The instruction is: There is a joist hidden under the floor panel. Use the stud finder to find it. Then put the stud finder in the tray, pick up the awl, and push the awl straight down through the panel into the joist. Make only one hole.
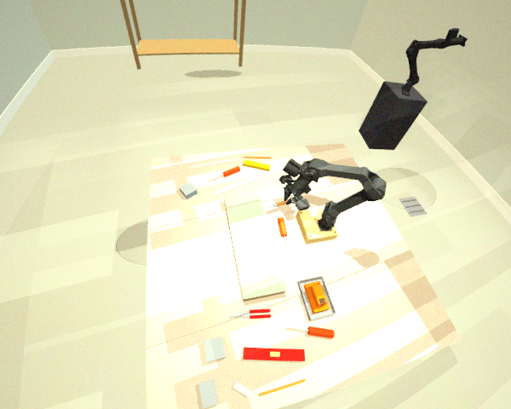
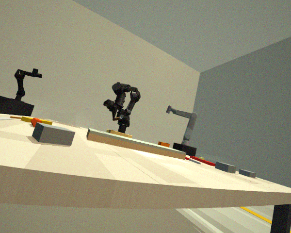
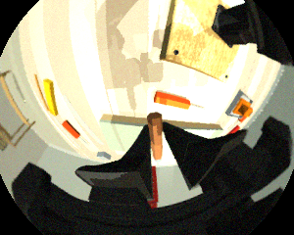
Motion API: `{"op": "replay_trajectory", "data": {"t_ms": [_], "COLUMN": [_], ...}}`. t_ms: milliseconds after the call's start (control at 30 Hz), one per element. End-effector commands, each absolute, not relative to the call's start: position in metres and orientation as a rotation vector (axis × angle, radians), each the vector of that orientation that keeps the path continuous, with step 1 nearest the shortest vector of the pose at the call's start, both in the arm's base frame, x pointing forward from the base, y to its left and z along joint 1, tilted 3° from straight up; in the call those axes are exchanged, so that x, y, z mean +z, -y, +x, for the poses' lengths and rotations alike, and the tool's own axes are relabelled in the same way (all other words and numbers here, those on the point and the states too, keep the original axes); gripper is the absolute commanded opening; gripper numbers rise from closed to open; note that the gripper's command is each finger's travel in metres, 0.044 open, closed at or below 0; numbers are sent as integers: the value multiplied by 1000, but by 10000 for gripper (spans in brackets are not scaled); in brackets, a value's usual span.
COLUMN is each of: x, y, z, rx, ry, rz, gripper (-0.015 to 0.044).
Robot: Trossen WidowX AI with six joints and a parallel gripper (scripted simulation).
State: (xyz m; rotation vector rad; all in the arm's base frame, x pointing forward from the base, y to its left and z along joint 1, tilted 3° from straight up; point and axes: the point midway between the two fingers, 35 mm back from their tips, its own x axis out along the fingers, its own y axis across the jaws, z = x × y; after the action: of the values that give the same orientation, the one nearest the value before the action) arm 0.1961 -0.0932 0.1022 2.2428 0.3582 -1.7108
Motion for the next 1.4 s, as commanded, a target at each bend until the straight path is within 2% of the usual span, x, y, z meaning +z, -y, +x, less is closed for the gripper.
{"op": "replay_trajectory", "data": {"t_ms": [0,600,1367], "x": [103,122,167], "y": [94,103,105], "z": [205,241,262], "rx": [-1539,-827,-192], "ry": [-437,-569,-410], "rz": [2209,1828,1005], "gripper": [0,0,0]}}
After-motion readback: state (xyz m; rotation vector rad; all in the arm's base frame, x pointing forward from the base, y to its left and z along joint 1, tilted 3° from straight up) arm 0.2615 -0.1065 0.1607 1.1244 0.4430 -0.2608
